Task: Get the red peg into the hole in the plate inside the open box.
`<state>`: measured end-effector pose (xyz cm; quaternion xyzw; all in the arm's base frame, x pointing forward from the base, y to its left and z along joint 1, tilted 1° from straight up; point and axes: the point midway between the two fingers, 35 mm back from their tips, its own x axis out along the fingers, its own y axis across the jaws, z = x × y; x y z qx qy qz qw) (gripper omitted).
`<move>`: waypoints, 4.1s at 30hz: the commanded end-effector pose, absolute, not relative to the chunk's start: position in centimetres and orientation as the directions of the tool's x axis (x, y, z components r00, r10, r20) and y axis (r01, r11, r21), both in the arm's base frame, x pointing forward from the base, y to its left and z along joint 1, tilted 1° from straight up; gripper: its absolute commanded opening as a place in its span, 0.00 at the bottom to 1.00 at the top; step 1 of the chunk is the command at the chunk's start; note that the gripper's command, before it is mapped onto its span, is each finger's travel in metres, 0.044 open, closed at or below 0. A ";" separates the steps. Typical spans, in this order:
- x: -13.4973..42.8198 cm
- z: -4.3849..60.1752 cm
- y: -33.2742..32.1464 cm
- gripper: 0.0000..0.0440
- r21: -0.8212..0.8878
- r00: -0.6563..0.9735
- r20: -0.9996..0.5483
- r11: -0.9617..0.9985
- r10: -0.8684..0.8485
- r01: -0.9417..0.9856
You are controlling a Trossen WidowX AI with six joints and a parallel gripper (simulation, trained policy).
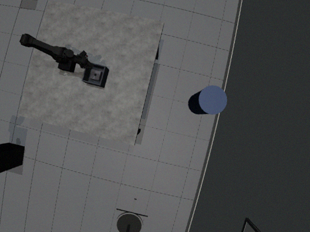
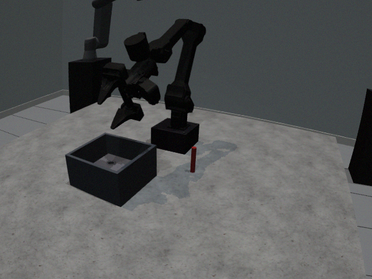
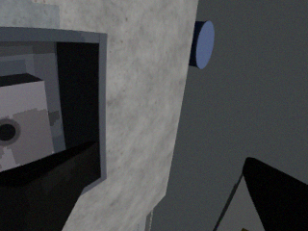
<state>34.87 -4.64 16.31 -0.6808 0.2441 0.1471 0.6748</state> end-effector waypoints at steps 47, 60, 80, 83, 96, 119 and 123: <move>23.6 12.1 5.2 1.00 -0.051 0.238 -0.969 0.995 -0.071 0.089; 19.2 10.7 8.1 1.00 -0.096 0.023 -0.992 0.880 -0.121 0.466; 16.6 6.1 11.1 1.00 -0.222 -0.107 -0.974 0.755 -0.199 0.617; 16.6 5.0 11.3 1.00 -0.222 -0.103 -0.974 0.754 -0.202 0.618; 17.2 -0.3 11.4 1.00 -0.188 -0.051 -0.978 0.755 -0.202 0.628; 17.2 -2.6 10.3 0.00 -0.279 -0.102 -0.955 0.733 -0.277 0.620; 18.1 -1.3 10.0 0.00 -0.277 -0.075 -0.952 0.736 -0.296 0.618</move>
